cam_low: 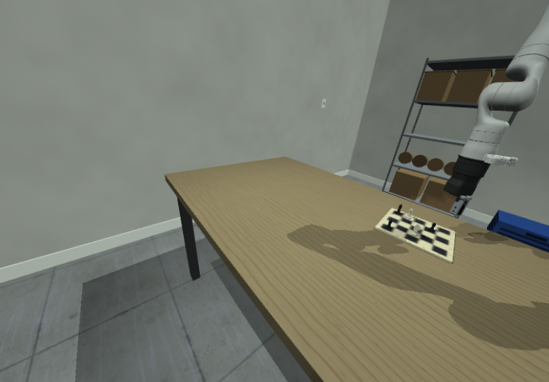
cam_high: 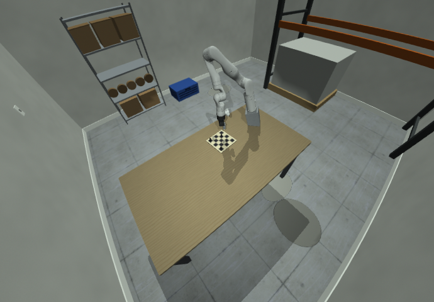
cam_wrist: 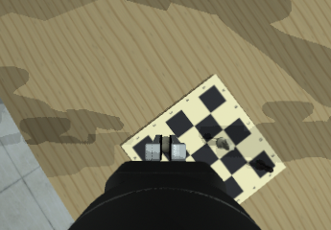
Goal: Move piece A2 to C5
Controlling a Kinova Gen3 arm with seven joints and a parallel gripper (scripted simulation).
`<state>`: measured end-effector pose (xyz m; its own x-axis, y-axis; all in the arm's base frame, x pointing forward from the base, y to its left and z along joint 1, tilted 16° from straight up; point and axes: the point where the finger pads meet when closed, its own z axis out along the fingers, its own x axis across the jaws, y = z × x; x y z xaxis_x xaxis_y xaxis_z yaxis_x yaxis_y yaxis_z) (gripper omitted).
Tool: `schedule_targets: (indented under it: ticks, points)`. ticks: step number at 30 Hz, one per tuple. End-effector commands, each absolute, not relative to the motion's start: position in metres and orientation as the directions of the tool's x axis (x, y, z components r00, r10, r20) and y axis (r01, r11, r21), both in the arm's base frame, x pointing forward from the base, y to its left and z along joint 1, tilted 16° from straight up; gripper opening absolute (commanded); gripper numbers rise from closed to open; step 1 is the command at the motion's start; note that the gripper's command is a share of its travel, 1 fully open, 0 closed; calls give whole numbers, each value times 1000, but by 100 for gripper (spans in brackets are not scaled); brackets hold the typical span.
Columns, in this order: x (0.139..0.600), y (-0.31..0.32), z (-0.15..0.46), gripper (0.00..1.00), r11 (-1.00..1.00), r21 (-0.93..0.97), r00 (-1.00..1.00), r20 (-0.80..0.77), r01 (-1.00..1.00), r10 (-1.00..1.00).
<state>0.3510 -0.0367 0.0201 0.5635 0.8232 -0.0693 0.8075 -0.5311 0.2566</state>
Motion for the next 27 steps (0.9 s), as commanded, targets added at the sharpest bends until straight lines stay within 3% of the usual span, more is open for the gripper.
schedule_targets:
  ticks: [1, 27]
  points:
    - [354, -38, 29, 0, -526, 266, 560, -68, 808, 825]
    - [352, -36, 37, 0, -526, 265, 560, -68, 808, 825]
